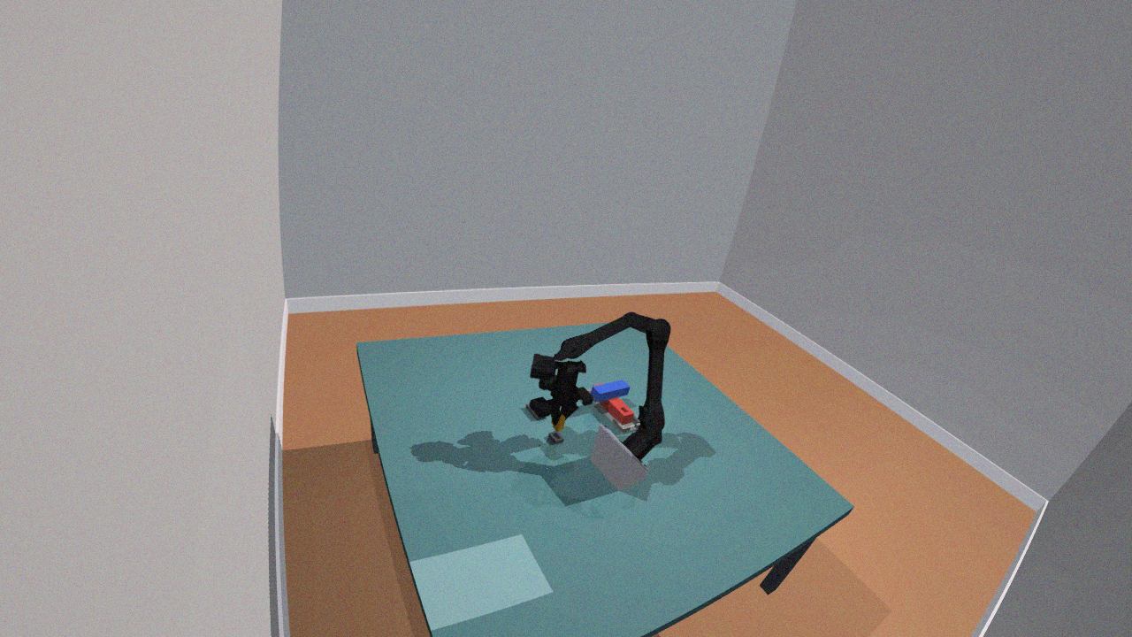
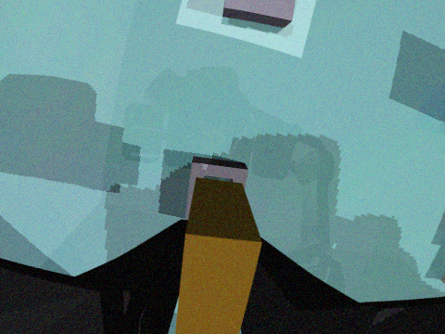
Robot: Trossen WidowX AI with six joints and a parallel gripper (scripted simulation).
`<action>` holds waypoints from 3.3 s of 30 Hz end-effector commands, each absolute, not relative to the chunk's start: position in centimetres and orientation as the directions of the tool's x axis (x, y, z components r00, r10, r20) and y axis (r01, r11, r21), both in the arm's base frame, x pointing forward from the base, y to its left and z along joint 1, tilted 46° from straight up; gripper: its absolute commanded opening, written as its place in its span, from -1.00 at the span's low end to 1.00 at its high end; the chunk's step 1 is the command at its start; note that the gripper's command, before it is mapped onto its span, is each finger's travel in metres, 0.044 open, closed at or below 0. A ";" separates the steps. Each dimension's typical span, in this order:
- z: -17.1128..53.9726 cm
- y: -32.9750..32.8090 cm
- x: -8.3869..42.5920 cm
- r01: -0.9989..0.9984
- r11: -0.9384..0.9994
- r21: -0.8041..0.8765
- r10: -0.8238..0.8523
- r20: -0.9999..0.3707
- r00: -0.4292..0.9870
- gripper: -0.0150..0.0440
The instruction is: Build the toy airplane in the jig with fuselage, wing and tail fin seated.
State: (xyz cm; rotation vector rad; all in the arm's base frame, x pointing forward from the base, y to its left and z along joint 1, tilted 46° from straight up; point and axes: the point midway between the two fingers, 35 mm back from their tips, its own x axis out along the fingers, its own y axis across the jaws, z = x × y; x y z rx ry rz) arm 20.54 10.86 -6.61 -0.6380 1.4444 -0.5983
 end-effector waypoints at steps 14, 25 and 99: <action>-3.0 14.9 20.4 -0.008 0.711 -0.703 -0.702 -0.710 0.046 -0.49; -0.3 17.1 19.7 -0.010 0.711 -0.703 -0.702 -0.711 0.047 -0.49; 13.0 -0.8 21.9 0.013 0.722 -0.692 -0.692 -0.720 0.054 -0.49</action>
